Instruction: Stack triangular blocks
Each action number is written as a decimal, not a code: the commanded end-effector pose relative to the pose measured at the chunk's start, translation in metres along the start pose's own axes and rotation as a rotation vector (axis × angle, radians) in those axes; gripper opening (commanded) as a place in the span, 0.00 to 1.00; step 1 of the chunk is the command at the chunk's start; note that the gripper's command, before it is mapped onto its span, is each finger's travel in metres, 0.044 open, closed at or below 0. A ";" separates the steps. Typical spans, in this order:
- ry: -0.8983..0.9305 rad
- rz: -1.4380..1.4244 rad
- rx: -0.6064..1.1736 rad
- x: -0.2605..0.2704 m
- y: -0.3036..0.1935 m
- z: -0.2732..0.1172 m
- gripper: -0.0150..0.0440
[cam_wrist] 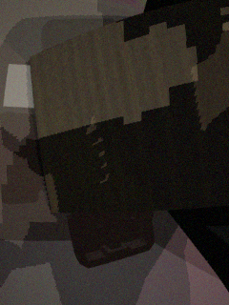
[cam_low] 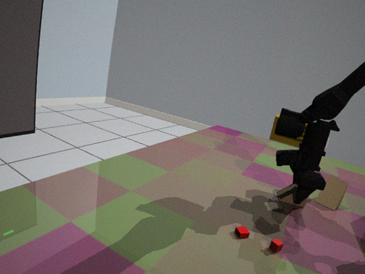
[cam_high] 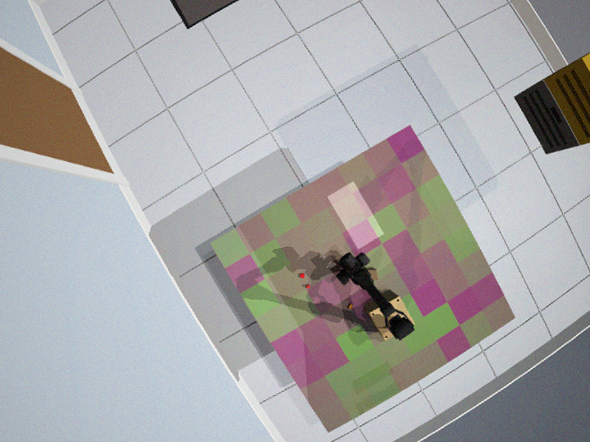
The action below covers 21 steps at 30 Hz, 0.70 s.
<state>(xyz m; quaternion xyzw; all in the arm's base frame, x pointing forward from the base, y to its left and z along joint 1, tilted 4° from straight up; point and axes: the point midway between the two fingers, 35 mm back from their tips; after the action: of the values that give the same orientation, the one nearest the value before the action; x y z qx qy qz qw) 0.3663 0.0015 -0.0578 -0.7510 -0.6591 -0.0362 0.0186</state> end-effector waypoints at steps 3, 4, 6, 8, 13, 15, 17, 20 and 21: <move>-0.002 0.003 -0.002 0.000 0.000 0.001 0.65; -0.002 0.003 -0.002 0.000 0.000 0.001 0.64; -0.002 0.003 -0.002 0.000 0.000 0.001 0.59; -0.002 0.003 -0.002 0.000 0.000 0.001 0.50; -0.002 0.002 -0.001 0.000 0.001 -0.014 0.28; -0.002 0.001 -0.001 0.000 0.000 -0.023 0.25; -0.001 0.000 0.000 0.000 0.000 -0.029 0.25; -0.001 0.000 0.000 0.000 0.000 -0.030 0.25; -0.001 0.000 0.000 0.000 0.000 -0.030 0.25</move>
<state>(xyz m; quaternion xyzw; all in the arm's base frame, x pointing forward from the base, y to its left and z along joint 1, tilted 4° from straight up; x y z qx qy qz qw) 0.3655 -0.0004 -0.0330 -0.7523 -0.6576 -0.0357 0.0181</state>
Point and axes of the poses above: the point midway between the two fingers, 35 mm back from their tips, its own z axis out along the fingers, its own x axis across the jaws, y = z × x, and after that the axes turned 10 degrees about z, right-handed
